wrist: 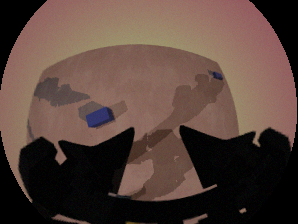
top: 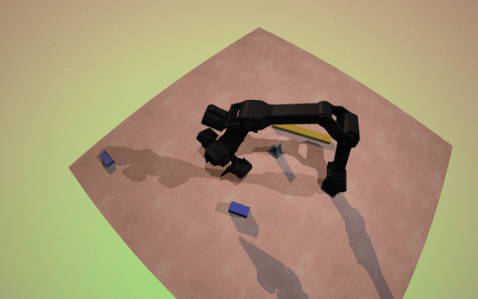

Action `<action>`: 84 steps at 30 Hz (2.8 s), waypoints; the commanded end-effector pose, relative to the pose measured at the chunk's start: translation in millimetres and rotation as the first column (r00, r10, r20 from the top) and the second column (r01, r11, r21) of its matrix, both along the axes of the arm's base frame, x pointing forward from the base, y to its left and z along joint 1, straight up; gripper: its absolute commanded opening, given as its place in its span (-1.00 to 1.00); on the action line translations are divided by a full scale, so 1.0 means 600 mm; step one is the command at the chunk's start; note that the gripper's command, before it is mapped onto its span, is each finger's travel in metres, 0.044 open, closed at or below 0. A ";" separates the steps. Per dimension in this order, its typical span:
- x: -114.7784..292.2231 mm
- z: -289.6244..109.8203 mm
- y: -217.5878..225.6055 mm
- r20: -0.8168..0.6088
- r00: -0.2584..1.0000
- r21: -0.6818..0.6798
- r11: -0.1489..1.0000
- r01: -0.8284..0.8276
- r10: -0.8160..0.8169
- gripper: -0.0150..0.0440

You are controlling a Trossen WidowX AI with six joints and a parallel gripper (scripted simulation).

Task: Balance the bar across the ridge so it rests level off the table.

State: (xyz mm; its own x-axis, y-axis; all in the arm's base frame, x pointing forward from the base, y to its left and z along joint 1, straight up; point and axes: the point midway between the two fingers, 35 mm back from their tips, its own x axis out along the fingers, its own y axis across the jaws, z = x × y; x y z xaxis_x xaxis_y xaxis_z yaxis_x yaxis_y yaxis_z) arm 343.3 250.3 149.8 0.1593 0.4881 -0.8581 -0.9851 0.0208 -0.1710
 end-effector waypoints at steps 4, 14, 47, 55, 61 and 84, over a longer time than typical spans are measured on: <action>0.021 -0.006 -0.084 -0.025 0.989 -0.051 0.989 0.142 -0.144 0.58; 0.033 -0.017 -0.196 -0.059 0.942 -0.124 0.938 0.323 -0.332 0.58; -0.062 -0.044 -0.521 -0.129 0.553 -0.364 0.558 0.746 -0.823 0.58; -0.112 -0.049 -0.581 -0.136 0.421 -0.428 0.437 0.791 -0.897 0.58; -0.149 -0.052 -0.615 -0.139 0.329 -0.470 0.355 0.808 -0.934 0.58; -0.147 -0.133 -0.617 -0.139 0.326 -0.471 0.352 0.809 -0.935 0.58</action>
State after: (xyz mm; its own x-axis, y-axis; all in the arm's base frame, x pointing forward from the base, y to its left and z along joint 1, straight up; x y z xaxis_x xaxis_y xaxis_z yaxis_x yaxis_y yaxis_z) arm 256.1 -119.6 75.1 0.0352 -0.0115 -0.9993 -0.3926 0.9194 -0.0244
